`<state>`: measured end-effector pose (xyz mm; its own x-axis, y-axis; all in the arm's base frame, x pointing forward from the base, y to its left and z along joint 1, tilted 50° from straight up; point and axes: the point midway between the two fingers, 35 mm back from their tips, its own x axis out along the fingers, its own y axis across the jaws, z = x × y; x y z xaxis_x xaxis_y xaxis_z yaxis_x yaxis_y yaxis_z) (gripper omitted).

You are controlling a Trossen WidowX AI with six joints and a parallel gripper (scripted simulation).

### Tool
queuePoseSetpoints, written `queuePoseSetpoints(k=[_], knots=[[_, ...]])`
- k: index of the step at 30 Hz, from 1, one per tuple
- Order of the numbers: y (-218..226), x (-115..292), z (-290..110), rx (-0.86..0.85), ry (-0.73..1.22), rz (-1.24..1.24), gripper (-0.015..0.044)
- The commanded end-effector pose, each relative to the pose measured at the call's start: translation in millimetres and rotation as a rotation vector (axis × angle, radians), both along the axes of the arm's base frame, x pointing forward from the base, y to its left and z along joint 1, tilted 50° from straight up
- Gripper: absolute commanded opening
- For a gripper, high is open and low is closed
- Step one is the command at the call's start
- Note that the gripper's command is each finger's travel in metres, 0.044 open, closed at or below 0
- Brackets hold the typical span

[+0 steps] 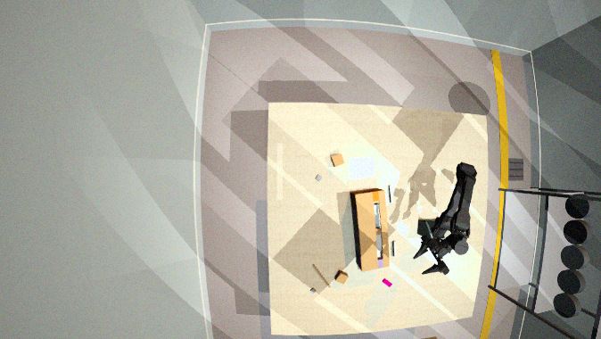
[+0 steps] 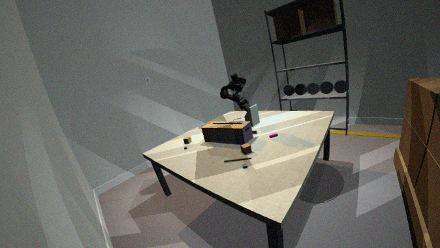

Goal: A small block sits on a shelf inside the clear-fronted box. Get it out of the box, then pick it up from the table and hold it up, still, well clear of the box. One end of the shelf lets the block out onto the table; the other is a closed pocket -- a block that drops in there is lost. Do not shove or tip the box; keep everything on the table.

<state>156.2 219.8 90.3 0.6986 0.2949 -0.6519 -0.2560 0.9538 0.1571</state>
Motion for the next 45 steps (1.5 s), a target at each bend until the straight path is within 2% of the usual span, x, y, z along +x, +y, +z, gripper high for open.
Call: queuePoseSetpoints(k=[1,6,11,15,18,21,45], knots=[[-31,30,-28,-0.627,0.035,0.109,0.0400],[-62,51,-46,-1.119,0.195,0.277,0.0400],[-93,67,-58,-1.536,0.466,0.524,0.0400],[-116,79,-67,-1.785,0.755,0.788,0.0400],[-133,88,-73,-1.902,1.006,1.027,0.0400],[-142,92,-76,-1.933,1.137,1.157,0.0400],[-148,95,-83,-1.932,1.135,1.159,0.0400]])
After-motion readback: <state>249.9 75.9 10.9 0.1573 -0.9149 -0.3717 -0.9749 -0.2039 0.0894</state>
